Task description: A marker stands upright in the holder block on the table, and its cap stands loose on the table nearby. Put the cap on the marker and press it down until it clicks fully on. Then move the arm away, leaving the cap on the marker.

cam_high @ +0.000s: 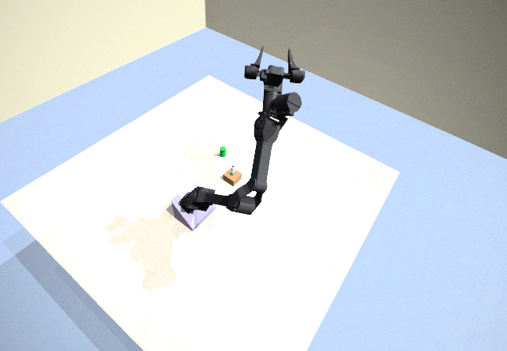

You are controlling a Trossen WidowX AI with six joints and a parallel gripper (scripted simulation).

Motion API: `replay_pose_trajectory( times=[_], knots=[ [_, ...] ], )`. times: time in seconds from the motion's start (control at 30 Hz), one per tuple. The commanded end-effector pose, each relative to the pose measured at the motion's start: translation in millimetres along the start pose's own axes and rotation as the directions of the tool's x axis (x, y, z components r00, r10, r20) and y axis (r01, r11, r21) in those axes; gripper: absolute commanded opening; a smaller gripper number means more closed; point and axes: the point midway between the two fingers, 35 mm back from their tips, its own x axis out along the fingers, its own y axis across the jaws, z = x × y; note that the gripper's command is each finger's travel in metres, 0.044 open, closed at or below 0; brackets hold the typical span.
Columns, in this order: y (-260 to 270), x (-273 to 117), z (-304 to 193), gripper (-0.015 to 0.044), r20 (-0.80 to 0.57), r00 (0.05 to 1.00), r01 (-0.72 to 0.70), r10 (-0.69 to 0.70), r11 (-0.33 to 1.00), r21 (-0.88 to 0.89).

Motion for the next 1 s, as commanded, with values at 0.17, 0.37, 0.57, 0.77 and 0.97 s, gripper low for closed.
replay_pose_trajectory(
  times=[0.17, 0.37, 0.57, 0.77, 0.97],
  knots=[
    [20, 23, -72, 0.0253, -0.235, 0.971, 0.004, 0.048, 0.977, 0.212],
    [51, 32, -168, 0.0253, -0.520, 0.846, 0.126, 0.121, 0.901, 0.415],
    [83, 17, -260, 0.0253, -0.747, 0.635, 0.325, 0.197, 0.809, 0.490],
    [115, -22, -344, 0.0253, -0.916, 0.324, 0.589, 0.237, 0.707, 0.391],
    [141, -80, -412, 0.0253, -0.974, -0.052, 0.779, 0.220, 0.619, 0.098]
  ],
)
